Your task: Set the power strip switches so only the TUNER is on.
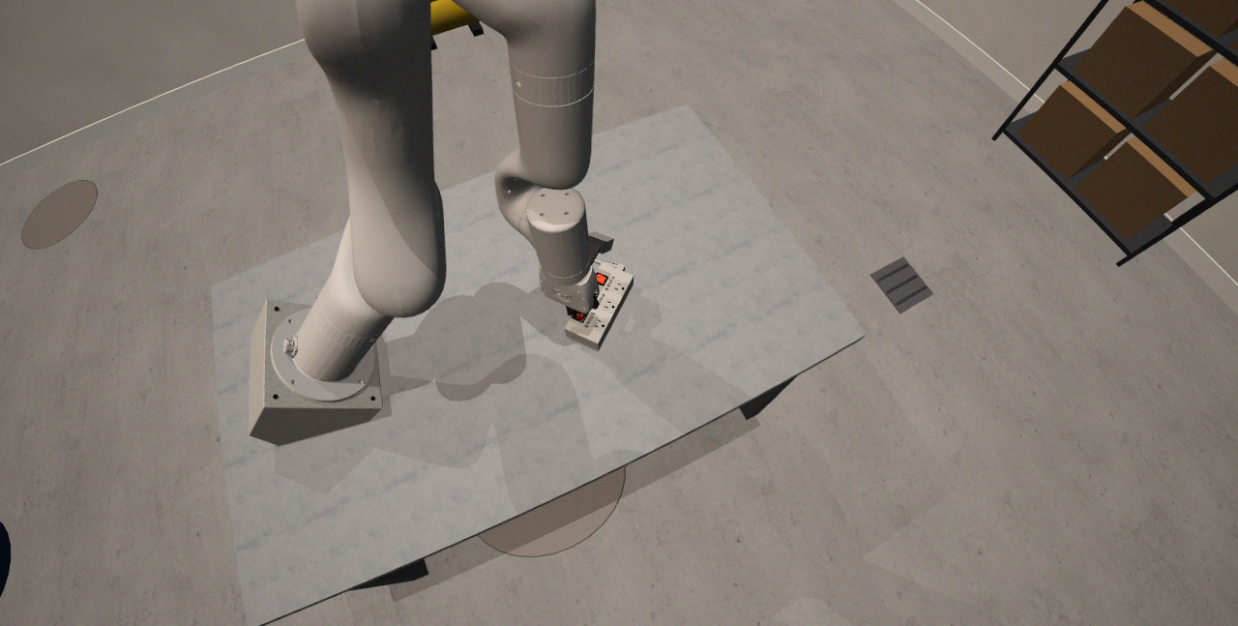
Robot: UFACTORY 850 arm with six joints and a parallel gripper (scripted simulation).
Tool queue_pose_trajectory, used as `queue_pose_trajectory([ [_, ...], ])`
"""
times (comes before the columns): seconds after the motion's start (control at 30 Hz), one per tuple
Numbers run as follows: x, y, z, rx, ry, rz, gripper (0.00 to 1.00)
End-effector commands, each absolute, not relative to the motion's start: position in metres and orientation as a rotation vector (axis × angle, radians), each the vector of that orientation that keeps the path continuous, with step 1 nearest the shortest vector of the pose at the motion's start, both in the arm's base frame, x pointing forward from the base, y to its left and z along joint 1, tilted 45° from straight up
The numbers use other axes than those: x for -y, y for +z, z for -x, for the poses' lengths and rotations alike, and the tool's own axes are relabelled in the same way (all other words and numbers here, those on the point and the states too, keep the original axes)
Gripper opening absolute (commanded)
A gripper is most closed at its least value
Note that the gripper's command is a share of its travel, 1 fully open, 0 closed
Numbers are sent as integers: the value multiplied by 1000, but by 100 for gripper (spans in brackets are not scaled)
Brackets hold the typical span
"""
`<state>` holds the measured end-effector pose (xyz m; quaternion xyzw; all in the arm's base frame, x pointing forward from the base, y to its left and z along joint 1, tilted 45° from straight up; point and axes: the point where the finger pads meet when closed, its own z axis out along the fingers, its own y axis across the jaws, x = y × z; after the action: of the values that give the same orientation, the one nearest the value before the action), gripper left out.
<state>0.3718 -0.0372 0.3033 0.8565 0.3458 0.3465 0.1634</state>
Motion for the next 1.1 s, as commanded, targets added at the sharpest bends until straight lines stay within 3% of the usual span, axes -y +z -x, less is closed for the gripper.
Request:
queue_pose_trajectory([
  [0.0, 37, 306, -369, -994, 992, -2449, 0],
  [1.07, 37, 321, -355, -994, 992, -2449, 0],
])
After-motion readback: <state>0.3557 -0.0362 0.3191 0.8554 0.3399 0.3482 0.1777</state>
